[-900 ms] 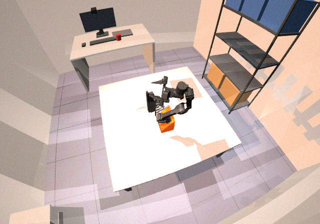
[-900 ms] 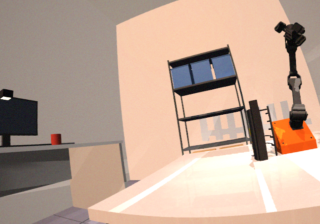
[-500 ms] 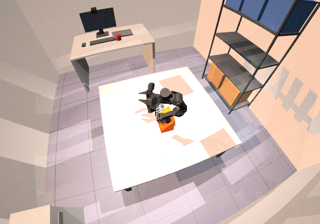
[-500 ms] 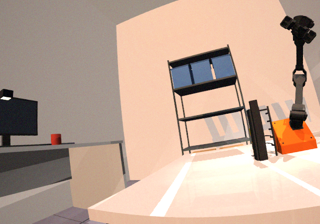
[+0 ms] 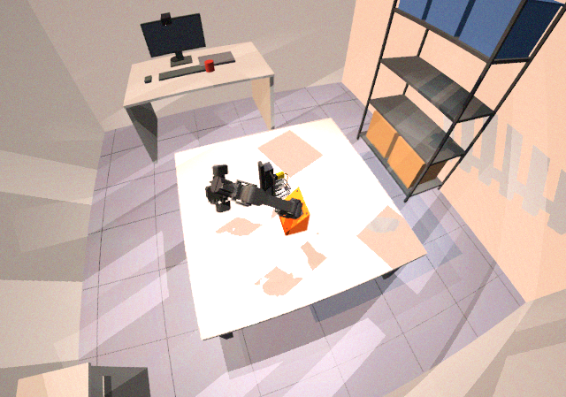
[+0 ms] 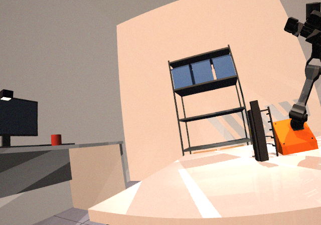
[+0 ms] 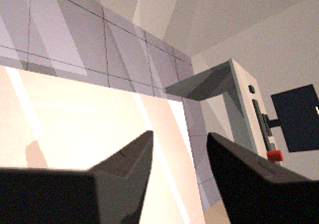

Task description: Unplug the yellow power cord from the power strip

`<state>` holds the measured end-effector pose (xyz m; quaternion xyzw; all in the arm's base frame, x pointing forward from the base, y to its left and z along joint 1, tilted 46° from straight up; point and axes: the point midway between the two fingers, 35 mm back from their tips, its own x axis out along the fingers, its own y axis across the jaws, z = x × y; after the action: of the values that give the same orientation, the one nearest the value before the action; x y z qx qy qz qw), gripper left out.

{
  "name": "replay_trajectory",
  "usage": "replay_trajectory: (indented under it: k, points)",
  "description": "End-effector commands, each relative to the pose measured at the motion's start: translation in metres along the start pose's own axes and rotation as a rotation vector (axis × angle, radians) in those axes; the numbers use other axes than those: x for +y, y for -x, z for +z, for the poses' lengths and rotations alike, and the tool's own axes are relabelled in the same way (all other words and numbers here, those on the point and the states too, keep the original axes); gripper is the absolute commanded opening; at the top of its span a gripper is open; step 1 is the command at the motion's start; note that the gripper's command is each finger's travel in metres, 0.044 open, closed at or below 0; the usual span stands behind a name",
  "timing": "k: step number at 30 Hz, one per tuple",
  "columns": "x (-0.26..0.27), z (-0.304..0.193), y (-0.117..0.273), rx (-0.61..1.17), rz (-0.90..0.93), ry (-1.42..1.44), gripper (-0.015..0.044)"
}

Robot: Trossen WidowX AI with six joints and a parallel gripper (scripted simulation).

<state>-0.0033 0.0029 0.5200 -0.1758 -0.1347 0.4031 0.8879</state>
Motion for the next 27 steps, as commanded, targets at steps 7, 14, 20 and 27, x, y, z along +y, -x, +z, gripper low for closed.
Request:
replay_trajectory:
  k: [7,14,20,27]
  points:
    - [-0.004,-0.075,-0.151,0.463,-0.039,-0.286,0.0160]
    - [-0.033,-0.169,-0.212,0.750,-0.138,-0.577,0.0160]
    - [-0.062,-0.263,-0.229,0.957,-0.259,-0.878,0.0160]
    - [-0.086,-0.374,-0.210,1.142,-0.398,-1.239,0.0160]
